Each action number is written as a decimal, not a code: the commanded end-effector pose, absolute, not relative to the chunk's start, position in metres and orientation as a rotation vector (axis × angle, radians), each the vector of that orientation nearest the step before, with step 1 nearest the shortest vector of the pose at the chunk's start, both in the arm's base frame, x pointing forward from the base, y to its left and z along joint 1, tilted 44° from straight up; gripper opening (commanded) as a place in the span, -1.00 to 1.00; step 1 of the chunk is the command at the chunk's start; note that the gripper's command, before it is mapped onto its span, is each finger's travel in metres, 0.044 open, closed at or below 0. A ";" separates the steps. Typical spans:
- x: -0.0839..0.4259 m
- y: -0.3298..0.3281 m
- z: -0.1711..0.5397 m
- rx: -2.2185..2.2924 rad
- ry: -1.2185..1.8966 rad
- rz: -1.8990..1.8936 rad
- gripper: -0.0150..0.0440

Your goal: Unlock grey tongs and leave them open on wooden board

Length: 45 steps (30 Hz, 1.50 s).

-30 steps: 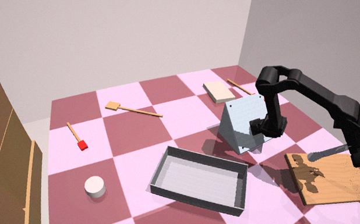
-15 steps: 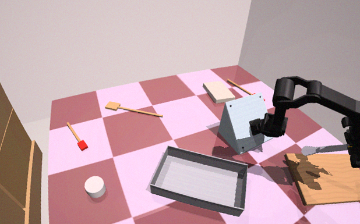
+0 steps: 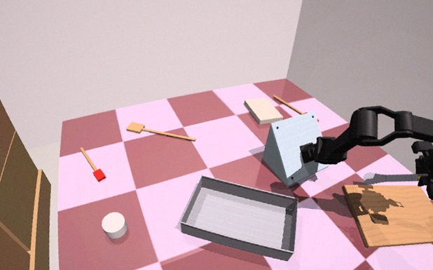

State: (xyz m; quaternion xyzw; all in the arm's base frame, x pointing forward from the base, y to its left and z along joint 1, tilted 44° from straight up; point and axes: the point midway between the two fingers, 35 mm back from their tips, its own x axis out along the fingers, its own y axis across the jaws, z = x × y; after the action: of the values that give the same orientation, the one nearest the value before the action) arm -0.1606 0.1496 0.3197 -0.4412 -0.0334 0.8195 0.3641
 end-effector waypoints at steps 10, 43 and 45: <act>-0.167 0.150 0.332 -1.319 -0.237 1.873 -1.00; -0.176 0.170 0.314 -1.354 -0.257 1.836 -1.00; -0.177 0.172 0.312 -1.355 -0.256 1.834 -1.00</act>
State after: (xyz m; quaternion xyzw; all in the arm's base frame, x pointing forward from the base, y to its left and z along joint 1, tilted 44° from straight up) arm -0.1753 0.1685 0.3179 -0.5340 -0.1009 0.7297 0.4150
